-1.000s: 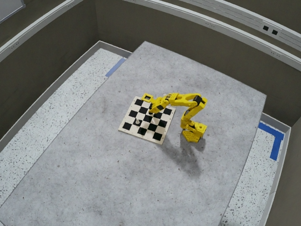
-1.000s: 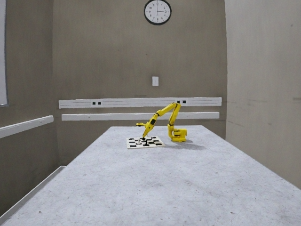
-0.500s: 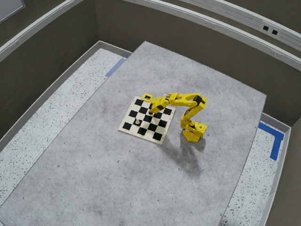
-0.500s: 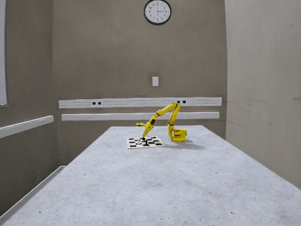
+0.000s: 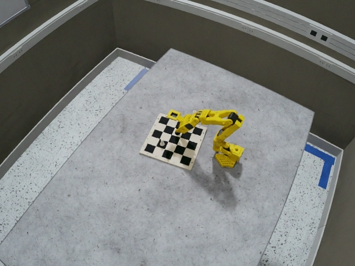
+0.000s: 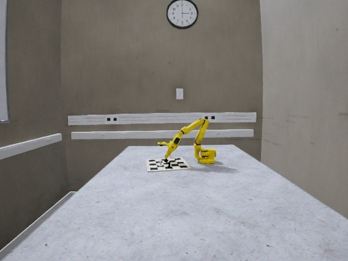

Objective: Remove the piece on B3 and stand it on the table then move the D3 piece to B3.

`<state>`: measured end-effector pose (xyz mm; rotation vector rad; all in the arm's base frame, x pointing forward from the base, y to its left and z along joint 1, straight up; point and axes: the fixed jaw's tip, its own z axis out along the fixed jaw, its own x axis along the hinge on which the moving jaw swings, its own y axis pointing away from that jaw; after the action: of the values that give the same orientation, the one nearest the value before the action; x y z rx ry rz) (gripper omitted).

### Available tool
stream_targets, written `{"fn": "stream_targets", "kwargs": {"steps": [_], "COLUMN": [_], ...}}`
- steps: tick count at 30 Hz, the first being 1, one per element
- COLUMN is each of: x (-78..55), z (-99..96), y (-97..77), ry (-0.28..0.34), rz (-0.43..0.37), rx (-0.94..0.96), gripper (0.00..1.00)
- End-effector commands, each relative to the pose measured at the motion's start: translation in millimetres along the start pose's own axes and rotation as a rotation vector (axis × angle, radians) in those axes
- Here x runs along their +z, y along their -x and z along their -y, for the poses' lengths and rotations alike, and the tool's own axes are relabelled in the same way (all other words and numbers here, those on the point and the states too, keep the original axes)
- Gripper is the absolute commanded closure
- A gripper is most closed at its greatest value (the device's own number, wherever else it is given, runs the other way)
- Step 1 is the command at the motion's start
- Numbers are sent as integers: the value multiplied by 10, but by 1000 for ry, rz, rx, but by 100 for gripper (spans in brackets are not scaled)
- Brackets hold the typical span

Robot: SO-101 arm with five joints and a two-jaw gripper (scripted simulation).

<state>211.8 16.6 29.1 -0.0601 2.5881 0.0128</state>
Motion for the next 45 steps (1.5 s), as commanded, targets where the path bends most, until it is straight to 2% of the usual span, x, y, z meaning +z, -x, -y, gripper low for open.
{"fn": "stream_targets", "kwargs": {"steps": [1, 31, 45], "x": [5, -3, -126], "z": [23, 25, 44], "y": [1, 6, 81], "ry": [-5, -6, -10], "rz": [-7, -7, -7], "rx": [8, 8, 8], "gripper": [100, 100, 100]}}
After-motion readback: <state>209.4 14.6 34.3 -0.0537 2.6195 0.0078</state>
